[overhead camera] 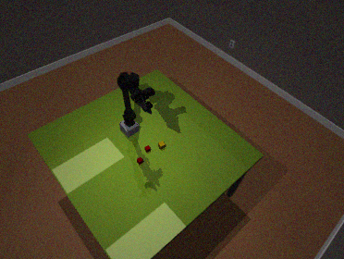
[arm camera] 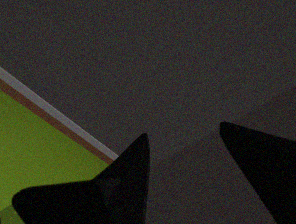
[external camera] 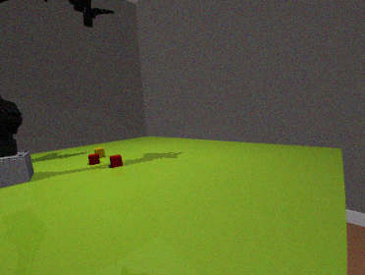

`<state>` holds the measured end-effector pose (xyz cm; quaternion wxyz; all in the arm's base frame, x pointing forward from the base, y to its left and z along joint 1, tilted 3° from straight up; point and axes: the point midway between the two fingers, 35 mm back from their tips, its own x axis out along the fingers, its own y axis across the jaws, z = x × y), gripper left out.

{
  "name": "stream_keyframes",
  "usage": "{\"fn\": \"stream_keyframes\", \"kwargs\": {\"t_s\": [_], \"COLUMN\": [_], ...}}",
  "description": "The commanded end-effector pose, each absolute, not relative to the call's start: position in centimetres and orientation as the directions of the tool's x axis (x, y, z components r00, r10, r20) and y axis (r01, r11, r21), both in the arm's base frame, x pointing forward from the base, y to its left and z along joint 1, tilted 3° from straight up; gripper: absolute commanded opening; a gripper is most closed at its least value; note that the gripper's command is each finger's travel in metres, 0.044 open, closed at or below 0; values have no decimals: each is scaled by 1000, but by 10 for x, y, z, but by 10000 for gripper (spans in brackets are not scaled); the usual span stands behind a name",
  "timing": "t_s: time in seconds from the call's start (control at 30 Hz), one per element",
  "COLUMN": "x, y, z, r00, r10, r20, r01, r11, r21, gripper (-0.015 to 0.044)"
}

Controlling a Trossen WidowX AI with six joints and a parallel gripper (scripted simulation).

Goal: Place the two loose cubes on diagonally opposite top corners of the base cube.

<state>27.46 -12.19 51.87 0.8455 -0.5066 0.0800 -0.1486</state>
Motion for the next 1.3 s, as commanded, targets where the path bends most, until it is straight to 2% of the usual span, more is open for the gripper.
{"fn": "stream_keyframes", "kwargs": {"t_s": [0.0,0.33,0.7,1.0,1.17,1.27], "x": [296,328,324,296,274,268], "y": [-139,-170,-184,-180,-172,-170], "z": [480,365,242,155,117,108], "r00": [929,811,557,280,124,81], "r10": [-351,-344,-256,-131,-53,-31], "r20": [-116,-473,-790,-951,-991,-996], "r01": [54,-306,-671,-880,-943,-955], "r11": [440,439,422,360,303,285], "r21": [-896,-845,-610,-309,-134,-86], "gripper": [265,265,265,265,265,265]}}
